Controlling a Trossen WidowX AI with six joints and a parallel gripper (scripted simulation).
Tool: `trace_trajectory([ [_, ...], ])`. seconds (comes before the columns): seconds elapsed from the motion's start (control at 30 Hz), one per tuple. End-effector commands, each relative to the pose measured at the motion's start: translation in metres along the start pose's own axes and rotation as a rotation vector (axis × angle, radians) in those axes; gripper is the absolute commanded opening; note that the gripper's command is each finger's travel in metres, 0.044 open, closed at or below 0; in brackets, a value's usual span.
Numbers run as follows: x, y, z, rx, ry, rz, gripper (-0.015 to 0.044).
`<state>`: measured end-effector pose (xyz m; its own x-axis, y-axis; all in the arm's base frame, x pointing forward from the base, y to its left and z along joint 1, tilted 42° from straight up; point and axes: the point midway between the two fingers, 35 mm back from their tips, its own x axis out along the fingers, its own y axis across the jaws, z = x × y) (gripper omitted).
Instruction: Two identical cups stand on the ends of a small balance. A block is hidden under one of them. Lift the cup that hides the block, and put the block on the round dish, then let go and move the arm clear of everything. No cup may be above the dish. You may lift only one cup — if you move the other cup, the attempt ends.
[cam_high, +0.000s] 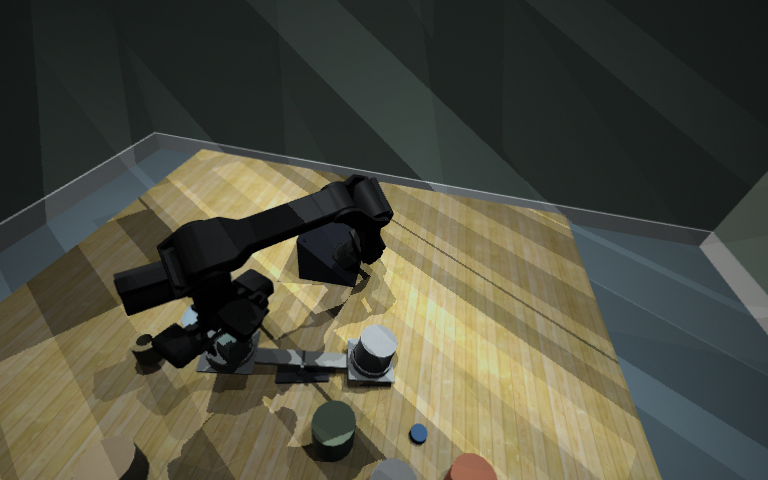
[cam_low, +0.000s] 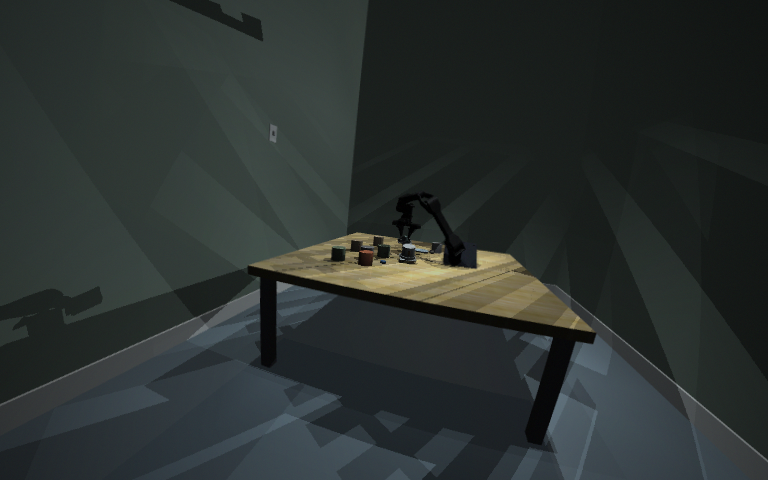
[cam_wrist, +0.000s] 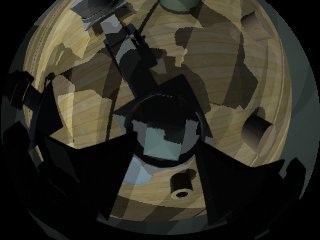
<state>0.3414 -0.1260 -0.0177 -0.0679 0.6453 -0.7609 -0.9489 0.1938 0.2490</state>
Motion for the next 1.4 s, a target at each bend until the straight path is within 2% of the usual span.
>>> trace_trajectory([
  [0.0,0.008,0.002,0.001,0.007,-0.006,0.004,0.0260],
  [0.17,0.013,0.002,0.001,0.008,-0.006,0.005,0.0260],
  [0.27,0.013,0.002,0.001,0.008,-0.006,0.005,0.0181],
  [0.6,0.013,0.002,0.001,0.008,-0.006,0.005,0.0115],
  [0.73,0.005,0.001,0.001,0.011,-0.004,-0.002,0.0010],
  [0.77,0.000,0.001,0.000,0.013,-0.003,-0.008,0.0000],
  [1.2,-0.073,0.003,0.000,0.043,0.014,-0.072,0.0000],
  [1.37,-0.081,0.005,0.000,0.046,0.016,-0.079,0.0000],
])
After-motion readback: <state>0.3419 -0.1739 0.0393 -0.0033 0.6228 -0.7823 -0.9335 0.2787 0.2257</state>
